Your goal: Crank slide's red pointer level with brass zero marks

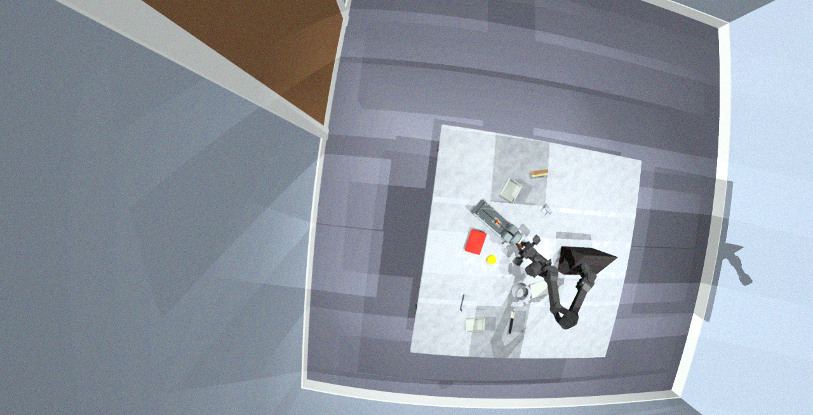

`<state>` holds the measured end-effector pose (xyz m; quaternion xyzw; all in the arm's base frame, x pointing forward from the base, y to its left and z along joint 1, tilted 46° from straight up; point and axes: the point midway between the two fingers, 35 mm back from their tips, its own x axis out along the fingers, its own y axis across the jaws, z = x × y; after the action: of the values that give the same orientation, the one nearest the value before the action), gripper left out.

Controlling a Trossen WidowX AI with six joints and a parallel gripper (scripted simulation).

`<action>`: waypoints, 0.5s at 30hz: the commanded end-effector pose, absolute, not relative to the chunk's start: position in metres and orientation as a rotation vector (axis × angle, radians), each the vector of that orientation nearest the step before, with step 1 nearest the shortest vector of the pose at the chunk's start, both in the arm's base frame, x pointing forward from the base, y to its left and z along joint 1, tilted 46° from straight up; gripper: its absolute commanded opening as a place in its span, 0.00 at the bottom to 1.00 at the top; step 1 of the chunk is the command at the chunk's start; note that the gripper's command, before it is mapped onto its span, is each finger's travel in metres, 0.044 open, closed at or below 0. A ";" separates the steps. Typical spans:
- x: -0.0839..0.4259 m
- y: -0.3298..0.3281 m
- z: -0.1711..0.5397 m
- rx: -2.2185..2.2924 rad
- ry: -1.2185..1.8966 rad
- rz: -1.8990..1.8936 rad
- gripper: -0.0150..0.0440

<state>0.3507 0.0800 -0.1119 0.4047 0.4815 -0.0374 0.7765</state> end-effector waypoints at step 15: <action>0.355 0.085 -0.103 0.882 1.029 -0.059 0.25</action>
<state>0.3514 0.0809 -0.1104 0.4045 0.4819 -0.0367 0.7764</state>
